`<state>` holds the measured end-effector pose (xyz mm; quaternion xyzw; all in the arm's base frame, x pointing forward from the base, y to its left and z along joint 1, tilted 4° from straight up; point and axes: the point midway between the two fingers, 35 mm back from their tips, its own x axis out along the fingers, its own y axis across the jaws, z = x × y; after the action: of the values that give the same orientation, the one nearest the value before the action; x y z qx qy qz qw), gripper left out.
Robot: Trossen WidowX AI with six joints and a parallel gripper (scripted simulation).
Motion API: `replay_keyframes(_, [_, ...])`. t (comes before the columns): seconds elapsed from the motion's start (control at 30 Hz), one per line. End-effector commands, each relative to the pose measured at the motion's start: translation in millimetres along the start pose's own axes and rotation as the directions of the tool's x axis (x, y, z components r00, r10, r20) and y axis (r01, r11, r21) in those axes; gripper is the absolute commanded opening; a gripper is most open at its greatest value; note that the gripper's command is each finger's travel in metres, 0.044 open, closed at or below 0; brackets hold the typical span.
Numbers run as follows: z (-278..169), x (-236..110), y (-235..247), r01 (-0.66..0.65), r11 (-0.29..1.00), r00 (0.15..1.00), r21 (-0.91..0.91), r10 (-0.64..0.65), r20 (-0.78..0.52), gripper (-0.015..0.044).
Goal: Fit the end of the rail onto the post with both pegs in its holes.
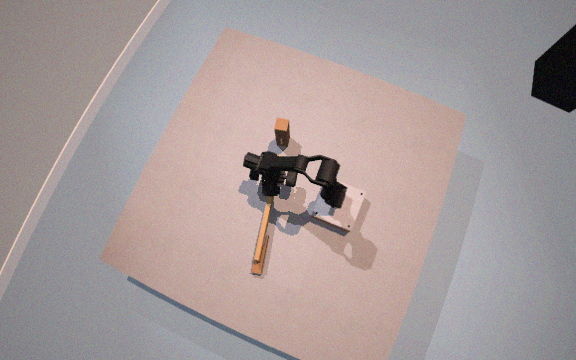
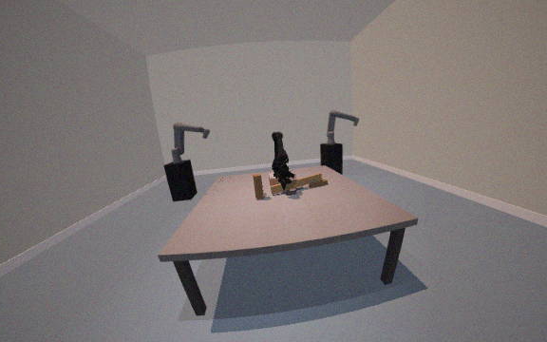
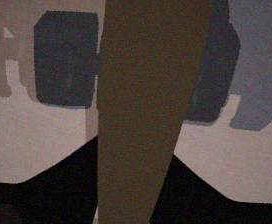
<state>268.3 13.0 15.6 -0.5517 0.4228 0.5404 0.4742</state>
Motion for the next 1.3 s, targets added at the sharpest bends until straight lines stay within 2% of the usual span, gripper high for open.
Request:
replay_keyframes(0.0, [0, -6, -5, 0.016, 1.0, 1.0, -0.005, -0.016, 0.003, 0.0])
replay_keyframes(1.27, [0, -26, -7, 0.016, 1.0, 1.0, -0.005, -0.016, 0.003, 0.0])
